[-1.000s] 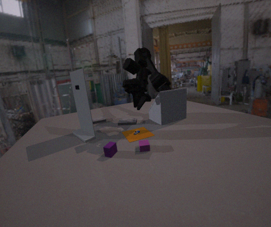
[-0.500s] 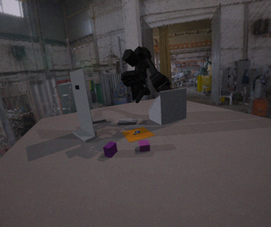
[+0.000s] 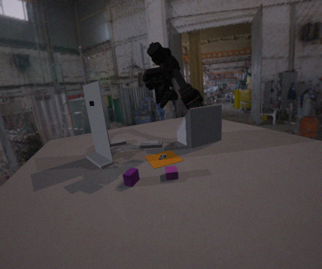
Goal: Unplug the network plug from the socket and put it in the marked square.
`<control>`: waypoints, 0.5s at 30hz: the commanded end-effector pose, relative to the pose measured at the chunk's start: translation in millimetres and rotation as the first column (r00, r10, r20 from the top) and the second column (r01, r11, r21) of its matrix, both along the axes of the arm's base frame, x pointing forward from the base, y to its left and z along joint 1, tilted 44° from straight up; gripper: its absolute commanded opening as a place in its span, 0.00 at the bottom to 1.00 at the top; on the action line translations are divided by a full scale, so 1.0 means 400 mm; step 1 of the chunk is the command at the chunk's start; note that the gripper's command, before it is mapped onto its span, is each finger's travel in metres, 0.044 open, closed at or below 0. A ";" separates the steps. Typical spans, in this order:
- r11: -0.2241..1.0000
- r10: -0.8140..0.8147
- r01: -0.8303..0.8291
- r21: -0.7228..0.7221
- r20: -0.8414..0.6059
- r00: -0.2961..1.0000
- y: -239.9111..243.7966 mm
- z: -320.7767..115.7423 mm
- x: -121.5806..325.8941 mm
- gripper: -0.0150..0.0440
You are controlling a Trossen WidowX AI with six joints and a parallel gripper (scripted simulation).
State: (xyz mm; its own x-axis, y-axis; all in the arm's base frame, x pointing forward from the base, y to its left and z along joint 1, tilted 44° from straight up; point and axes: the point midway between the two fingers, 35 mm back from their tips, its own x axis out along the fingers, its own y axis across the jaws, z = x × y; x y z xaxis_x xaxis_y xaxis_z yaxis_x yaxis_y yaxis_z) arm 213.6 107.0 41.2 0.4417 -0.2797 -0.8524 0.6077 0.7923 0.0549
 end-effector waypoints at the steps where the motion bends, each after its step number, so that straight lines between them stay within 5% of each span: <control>1: 1.000 0.000 -0.001 0.003 0.011 1.000 0.023 0.032 -0.004 0.52; 4: 1.000 0.001 -0.001 0.003 0.012 1.000 0.030 0.043 -0.007 0.52; 15: 1.000 0.001 -0.001 0.003 0.012 1.000 0.030 0.043 -0.007 1.00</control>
State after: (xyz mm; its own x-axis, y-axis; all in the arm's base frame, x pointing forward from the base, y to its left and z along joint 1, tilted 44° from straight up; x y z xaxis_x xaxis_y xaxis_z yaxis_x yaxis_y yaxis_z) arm 210.5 118.9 57.3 0.4495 -0.2757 -0.8497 0.6046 0.7941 0.0621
